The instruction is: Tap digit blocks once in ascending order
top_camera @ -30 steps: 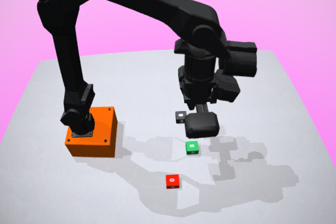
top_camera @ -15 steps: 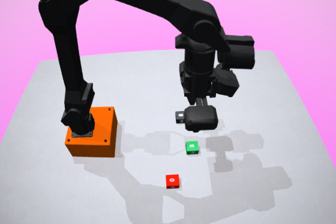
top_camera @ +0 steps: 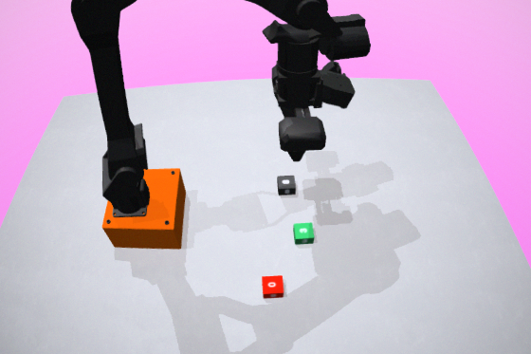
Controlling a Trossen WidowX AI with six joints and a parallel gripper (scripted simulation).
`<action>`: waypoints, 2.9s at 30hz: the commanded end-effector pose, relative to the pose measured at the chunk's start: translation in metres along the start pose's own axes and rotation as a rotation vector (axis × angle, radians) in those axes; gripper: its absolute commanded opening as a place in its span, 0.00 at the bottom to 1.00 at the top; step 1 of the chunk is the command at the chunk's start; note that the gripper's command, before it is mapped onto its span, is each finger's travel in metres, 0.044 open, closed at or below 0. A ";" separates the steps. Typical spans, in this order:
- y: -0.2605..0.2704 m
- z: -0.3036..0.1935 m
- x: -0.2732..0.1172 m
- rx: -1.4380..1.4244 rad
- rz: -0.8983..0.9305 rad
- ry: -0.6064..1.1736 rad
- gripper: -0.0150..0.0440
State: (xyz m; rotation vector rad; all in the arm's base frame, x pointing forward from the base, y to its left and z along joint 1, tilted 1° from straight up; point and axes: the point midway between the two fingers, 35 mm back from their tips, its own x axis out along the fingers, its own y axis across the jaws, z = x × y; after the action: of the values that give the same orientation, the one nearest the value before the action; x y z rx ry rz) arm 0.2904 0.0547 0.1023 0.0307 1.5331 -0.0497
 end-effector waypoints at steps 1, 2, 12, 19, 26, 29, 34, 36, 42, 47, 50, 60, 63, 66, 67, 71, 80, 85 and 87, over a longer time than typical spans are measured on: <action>0.001 -0.001 0.000 0.005 -0.002 0.001 0.93; 0.001 -0.001 0.000 0.005 -0.002 0.001 0.93; -0.008 0.000 0.000 0.005 -0.003 0.001 0.93; -0.103 -0.006 0.000 0.004 -0.010 0.002 0.93; -0.189 -0.044 -0.002 0.004 -0.019 0.005 0.93; -0.205 -0.055 -0.002 0.004 -0.020 0.006 0.93; -0.206 -0.053 0.022 0.004 -0.021 0.006 0.80; -0.207 -0.053 0.056 0.004 -0.021 0.006 0.71; -0.206 -0.056 0.079 0.004 -0.020 0.006 0.44; -0.206 -0.056 0.079 0.004 -0.020 0.006 0.29; -0.206 -0.056 0.079 0.004 -0.020 0.006 0.29; -0.206 -0.055 0.086 0.004 -0.020 0.006 0.29; -0.207 -0.055 0.091 0.004 -0.020 0.006 0.29; -0.207 -0.055 0.096 0.004 -0.020 0.006 0.29; -0.207 -0.055 0.098 0.004 -0.020 0.006 0.29; -0.207 -0.056 0.104 0.004 -0.020 0.006 0.29; -0.207 -0.056 0.109 0.004 -0.020 0.006 0.29; -0.206 -0.056 0.079 0.004 -0.020 0.006 0.29; -0.206 -0.056 0.079 0.004 -0.020 0.006 0.29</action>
State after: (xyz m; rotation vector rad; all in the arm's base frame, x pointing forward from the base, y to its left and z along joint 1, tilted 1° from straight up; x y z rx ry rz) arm 0.2258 -0.1490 0.0145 0.0252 1.5488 -0.0706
